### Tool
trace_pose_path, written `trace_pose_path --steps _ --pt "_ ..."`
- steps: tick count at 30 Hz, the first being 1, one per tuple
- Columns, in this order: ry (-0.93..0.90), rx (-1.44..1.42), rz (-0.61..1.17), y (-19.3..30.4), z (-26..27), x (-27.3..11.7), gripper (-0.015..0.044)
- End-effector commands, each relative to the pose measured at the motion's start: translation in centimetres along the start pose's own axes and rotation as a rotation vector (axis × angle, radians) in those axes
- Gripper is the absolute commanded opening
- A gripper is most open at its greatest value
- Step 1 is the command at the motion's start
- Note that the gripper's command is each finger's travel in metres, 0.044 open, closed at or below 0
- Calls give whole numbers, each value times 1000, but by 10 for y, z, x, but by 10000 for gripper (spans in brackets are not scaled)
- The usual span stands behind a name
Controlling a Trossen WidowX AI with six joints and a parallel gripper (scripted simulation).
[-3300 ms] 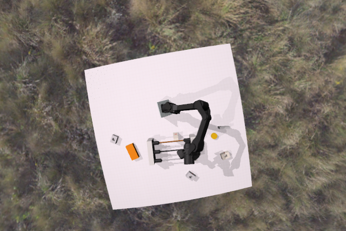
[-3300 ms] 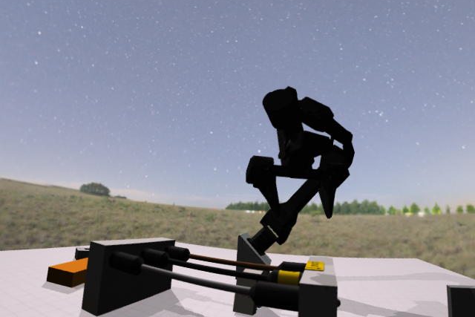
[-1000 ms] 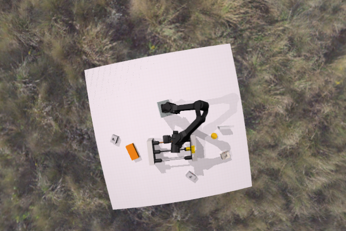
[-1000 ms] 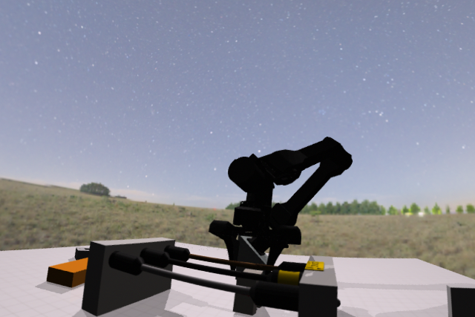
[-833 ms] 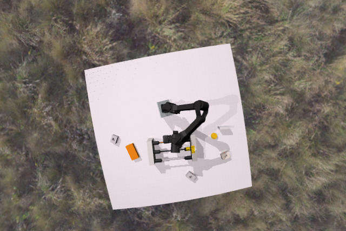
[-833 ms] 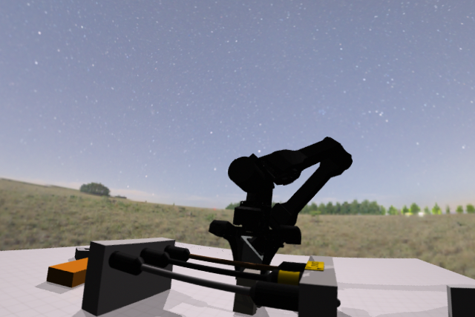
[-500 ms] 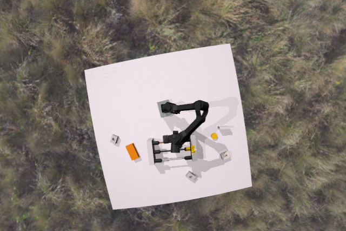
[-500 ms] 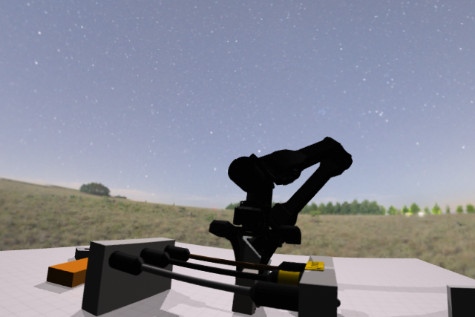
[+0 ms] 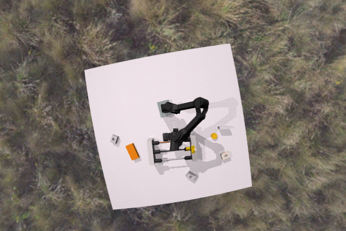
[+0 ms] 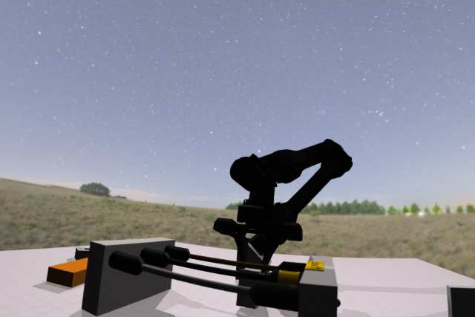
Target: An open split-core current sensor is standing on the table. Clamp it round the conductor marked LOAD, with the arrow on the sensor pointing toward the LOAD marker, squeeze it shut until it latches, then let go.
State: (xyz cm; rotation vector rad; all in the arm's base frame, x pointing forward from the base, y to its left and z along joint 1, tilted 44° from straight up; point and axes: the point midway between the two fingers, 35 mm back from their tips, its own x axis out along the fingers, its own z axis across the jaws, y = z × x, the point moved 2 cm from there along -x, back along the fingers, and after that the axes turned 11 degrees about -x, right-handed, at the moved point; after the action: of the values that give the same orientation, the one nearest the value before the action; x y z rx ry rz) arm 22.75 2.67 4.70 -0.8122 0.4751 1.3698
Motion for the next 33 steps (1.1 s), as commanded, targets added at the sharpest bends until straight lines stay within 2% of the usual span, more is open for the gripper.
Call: trace_pose_path --steps 1,9,18,30,33 --pt "-3 4 2 16 2 -4 0" --pt "-4 5 3 48 9 -10 0" --pt "-4 5 3 50 10 -5 0" --pt "-6 -1 -2 47 10 -8 315" --pt "-6 -1 -2 47 10 -8 325"
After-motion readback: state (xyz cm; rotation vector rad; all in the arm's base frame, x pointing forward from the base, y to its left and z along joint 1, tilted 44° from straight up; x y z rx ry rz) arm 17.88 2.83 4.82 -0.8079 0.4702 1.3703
